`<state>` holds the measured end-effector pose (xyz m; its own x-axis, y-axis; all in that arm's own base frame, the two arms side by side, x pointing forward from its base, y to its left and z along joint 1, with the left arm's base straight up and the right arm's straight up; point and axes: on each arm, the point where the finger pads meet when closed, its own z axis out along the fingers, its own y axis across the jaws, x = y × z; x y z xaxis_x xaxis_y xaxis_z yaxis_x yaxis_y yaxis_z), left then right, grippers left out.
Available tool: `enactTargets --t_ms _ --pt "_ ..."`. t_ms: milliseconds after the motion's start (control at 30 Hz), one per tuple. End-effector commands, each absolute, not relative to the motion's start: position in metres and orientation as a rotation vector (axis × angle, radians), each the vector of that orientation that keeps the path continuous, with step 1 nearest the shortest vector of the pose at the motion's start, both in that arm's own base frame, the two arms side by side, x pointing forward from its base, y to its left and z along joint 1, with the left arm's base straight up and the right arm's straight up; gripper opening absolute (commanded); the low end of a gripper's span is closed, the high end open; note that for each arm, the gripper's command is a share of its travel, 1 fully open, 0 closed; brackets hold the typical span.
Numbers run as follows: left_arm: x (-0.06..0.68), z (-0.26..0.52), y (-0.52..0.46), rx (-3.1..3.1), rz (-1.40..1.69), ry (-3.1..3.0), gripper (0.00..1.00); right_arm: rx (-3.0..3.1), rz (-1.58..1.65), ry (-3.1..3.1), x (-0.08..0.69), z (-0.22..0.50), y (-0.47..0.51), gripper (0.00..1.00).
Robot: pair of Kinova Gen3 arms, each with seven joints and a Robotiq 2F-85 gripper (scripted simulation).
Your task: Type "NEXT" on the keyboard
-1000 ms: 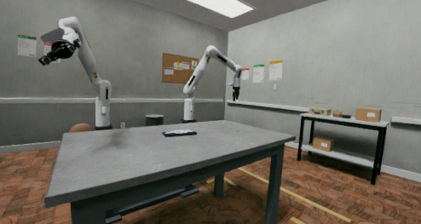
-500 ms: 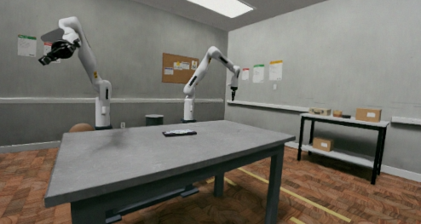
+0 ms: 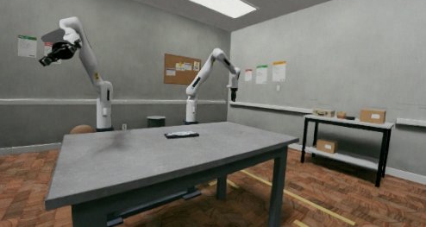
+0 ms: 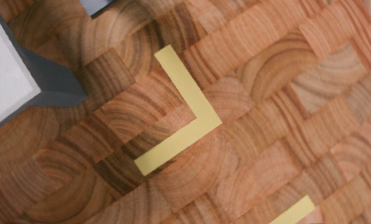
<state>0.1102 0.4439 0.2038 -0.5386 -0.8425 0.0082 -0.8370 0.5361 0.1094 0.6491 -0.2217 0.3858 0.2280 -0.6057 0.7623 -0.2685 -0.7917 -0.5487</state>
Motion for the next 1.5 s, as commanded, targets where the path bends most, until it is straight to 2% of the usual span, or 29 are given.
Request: enactTargets --t_ms 0,800,1400,1433,1467 --pt "0.091 0.202 0.446 1.599 -0.116 -2.634 1.0 -2.204 -1.588 0.814 0.649 0.387 -0.222 1.0" --pt "0.007 0.2 0.45 2.163 -0.013 -2.269 1.0 -2.204 -1.588 0.814 0.649 0.387 -0.222 1.0" --pt "-0.003 0.2 0.45 2.23 0.0 -2.213 1.0 -2.204 -1.588 0.814 0.649 0.387 -0.222 1.0" --pt "-0.003 0.2 0.45 2.23 0.0 -2.213 1.0 -2.204 -1.588 0.814 0.649 0.387 -0.222 0.099" --pt "-0.003 0.2 0.45 2.23 0.0 -2.213 1.0 -2.204 -1.588 0.814 0.649 0.387 -0.222 0.099"
